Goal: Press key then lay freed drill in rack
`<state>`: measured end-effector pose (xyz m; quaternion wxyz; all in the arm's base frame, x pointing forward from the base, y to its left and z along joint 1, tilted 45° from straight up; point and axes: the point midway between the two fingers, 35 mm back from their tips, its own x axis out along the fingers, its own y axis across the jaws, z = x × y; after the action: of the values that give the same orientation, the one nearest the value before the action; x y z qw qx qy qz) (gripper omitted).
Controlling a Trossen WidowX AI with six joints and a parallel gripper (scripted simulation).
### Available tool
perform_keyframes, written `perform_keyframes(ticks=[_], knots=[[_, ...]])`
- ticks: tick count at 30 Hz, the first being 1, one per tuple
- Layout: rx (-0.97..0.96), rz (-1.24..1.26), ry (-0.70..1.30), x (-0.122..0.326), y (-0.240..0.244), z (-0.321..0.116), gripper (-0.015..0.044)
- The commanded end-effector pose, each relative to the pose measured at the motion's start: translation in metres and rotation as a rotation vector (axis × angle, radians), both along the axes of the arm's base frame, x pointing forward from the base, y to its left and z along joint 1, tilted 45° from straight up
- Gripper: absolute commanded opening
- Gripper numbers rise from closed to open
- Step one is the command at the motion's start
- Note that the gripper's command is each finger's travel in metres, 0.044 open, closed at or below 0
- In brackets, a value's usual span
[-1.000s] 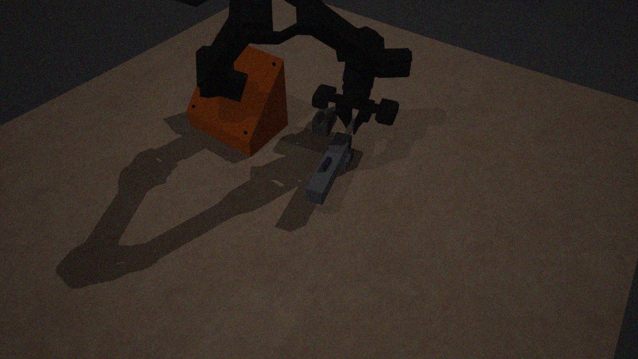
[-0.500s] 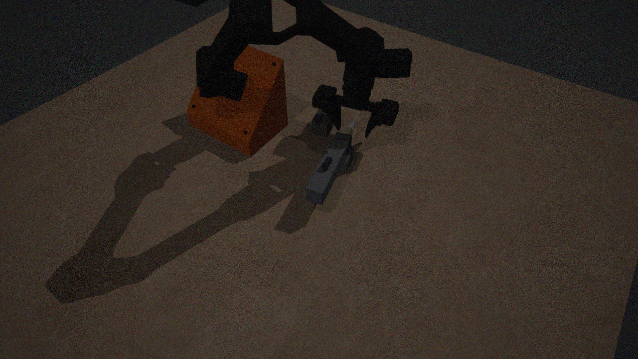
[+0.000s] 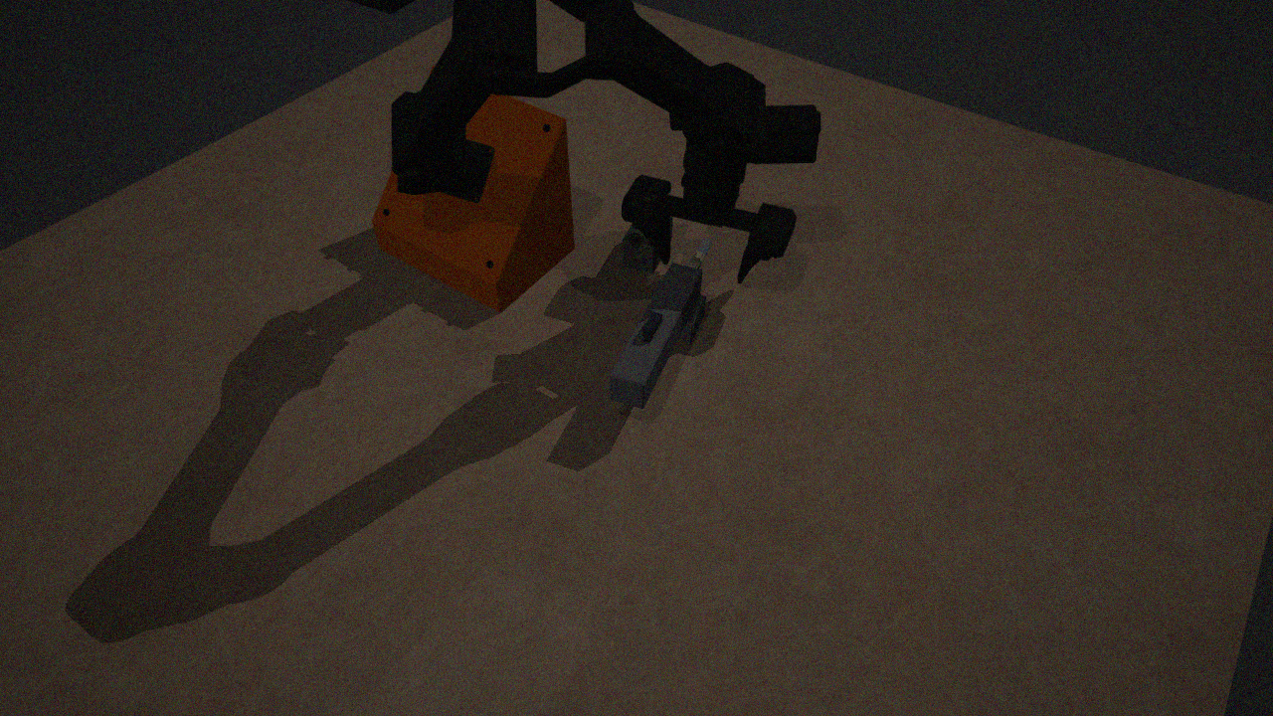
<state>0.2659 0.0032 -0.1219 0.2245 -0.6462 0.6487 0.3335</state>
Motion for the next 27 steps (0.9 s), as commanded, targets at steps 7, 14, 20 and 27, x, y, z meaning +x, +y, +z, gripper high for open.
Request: perform_keyframes(ticks=[7, 14, 20, 27], knots=[[-0.003, 0.004, 0.001, -0.0005, -0.0053, 0.0032, 0.0440], [-0.003, 0.004, 0.001, -0.0010, -0.0077, 0.0049, 0.0440], [0.000, 0.000, -0.002, 0.0004, -0.0061, 0.0035, 0.0309], [0.000, 0.000, -0.002, 0.0004, -0.0061, 0.0035, 0.0125]])
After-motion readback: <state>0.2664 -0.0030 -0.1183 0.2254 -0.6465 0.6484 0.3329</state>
